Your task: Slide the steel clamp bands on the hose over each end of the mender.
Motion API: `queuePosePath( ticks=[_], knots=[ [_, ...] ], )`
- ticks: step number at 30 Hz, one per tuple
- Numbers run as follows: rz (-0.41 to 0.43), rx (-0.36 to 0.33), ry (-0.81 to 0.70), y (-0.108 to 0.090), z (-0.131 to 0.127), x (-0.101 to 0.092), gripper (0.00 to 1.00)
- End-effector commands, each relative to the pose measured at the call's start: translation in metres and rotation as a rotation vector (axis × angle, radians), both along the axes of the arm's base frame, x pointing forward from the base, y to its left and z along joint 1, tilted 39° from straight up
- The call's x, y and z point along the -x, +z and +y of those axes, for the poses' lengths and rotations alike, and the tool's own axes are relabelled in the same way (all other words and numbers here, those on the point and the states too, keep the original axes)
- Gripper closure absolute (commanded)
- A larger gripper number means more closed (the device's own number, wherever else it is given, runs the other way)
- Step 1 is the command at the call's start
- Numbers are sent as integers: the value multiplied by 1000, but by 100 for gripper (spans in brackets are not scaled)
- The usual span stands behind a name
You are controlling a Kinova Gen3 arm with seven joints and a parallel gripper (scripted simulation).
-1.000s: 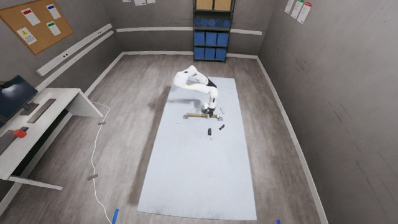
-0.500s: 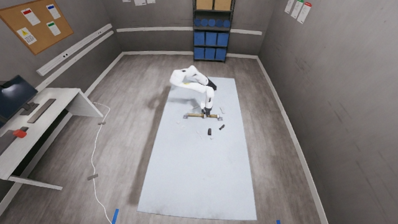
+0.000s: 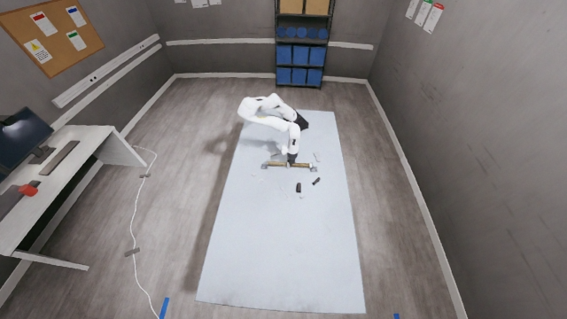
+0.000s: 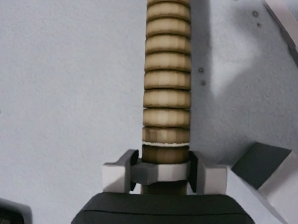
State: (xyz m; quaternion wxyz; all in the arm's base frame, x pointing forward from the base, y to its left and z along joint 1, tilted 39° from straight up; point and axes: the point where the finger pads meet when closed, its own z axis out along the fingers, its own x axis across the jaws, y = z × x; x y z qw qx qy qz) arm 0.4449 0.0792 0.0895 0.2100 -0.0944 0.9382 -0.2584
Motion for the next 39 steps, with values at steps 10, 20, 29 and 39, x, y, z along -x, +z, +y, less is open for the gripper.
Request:
queuePosePath(
  ticks=[10,20,29,39],
  knots=[
    [-7,-3,-2,11,-13,-3,25],
    [-7,-3,-2,14,-18,-3,25],
    [-7,-3,-2,15,-20,-3,25],
    [-7,-3,-2,16,-21,-3,25]
  ],
)
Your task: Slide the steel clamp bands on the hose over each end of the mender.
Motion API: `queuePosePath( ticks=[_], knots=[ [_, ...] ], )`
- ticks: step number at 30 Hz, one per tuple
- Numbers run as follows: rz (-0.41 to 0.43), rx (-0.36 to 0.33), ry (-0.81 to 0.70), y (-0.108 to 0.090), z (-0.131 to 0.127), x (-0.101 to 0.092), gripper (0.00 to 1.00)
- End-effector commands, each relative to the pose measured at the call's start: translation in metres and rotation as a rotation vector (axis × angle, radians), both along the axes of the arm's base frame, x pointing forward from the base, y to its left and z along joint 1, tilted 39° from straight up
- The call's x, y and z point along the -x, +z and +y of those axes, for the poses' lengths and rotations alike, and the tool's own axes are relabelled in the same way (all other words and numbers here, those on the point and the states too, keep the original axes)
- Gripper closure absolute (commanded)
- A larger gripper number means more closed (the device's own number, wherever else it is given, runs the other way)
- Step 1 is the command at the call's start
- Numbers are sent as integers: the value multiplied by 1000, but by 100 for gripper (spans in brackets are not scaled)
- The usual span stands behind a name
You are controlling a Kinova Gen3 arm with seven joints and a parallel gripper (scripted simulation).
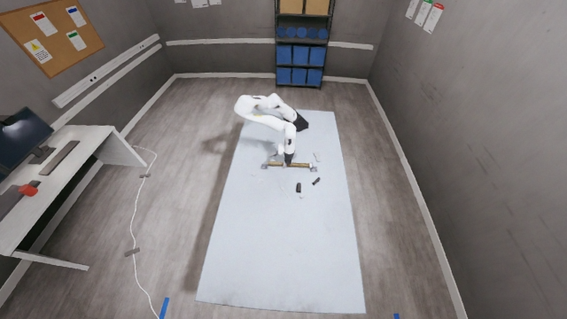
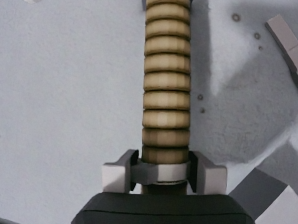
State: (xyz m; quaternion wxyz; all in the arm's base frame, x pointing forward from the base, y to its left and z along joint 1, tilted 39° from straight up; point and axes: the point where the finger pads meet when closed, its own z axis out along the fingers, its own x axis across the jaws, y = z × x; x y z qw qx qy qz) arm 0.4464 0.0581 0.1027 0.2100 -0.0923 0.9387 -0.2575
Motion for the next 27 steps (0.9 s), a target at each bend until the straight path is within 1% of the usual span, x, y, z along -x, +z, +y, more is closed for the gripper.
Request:
queuePosePath(
  ticks=[1,16,17,27],
  knots=[
    [-6,0,1,2,0,-2,25],
    [-6,0,1,2,-1,-1,25],
    [-6,0,1,2,-1,-1,0],
    [-6,0,1,2,-1,-1,0]
  ],
)
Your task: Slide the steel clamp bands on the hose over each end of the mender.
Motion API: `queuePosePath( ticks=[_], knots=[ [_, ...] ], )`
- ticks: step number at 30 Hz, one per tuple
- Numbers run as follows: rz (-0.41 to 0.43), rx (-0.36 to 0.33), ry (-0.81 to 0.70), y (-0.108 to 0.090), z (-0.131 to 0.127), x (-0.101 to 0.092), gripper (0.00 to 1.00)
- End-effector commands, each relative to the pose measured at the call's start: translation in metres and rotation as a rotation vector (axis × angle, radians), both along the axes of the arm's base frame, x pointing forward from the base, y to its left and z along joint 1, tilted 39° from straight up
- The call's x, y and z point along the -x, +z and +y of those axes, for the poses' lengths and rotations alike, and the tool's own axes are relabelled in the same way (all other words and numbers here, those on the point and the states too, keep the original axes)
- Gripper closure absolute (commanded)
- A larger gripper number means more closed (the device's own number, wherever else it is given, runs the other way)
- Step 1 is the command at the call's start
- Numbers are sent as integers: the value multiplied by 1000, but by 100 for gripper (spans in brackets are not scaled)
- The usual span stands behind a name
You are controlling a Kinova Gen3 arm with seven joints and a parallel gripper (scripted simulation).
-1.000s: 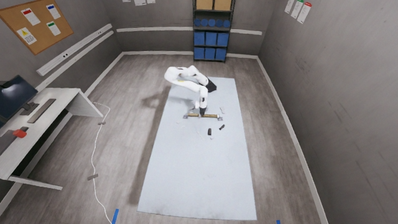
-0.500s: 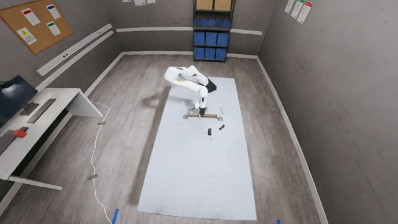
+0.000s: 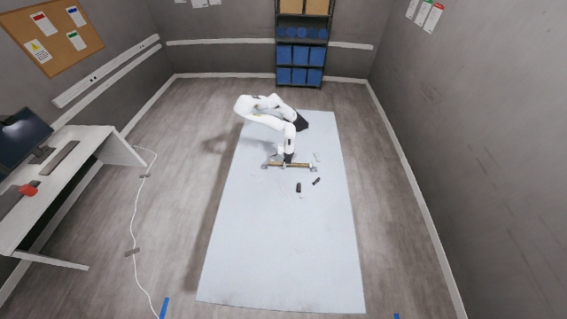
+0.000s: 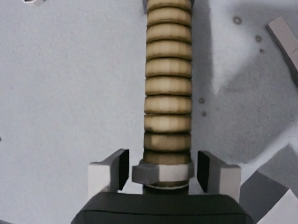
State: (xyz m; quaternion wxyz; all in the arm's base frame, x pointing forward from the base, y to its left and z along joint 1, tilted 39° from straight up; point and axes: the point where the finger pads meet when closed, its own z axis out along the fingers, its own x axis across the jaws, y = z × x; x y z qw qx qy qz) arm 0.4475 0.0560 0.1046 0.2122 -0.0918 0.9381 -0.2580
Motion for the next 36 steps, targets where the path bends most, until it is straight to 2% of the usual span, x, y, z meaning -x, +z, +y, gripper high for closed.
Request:
queuePosePath(
  ticks=[1,25,36],
  knots=[
    [-1,-1,1,1,1,0,0],
    [-1,-1,1,1,1,0,0],
    [-1,-1,1,32,19,18,0]
  ],
)
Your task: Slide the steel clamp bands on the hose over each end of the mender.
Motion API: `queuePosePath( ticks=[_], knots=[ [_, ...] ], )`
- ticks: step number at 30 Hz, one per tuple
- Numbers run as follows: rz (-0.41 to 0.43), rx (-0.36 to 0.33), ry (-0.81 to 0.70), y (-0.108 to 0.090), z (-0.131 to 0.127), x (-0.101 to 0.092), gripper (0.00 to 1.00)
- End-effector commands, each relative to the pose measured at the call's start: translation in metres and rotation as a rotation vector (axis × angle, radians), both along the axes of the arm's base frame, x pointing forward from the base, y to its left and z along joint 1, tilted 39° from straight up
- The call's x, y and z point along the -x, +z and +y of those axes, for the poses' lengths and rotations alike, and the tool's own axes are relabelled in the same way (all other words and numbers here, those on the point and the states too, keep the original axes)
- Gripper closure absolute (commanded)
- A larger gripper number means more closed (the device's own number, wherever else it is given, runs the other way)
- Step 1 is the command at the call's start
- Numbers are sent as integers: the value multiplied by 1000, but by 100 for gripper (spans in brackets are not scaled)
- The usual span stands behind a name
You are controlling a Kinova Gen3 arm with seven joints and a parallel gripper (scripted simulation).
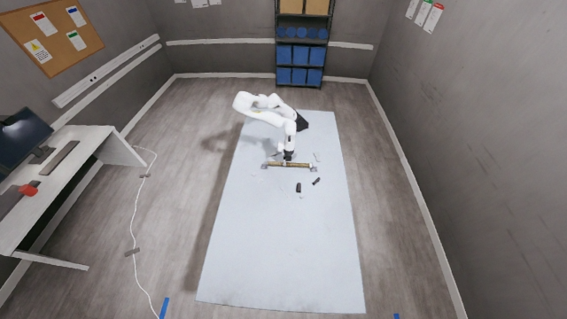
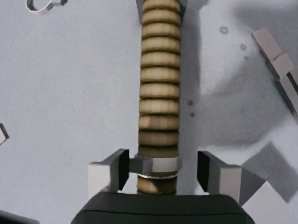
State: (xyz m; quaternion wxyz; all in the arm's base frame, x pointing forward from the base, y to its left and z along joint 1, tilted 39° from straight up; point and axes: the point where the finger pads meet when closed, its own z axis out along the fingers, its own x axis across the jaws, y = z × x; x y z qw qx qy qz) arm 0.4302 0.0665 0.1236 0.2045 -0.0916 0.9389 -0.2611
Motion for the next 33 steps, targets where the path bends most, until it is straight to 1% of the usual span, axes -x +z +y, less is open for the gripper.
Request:
queuePosePath(
  ticks=[1,3,6,24,33],
  knots=[
    [-15,-7,7,18,11,3,0],
    [-15,-7,7,24,15,7,0],
    [-15,-7,7,28,17,9,0],
    [-15,-7,7,28,17,9,0],
    [-15,-7,7,21,27,10,0]
  ],
)
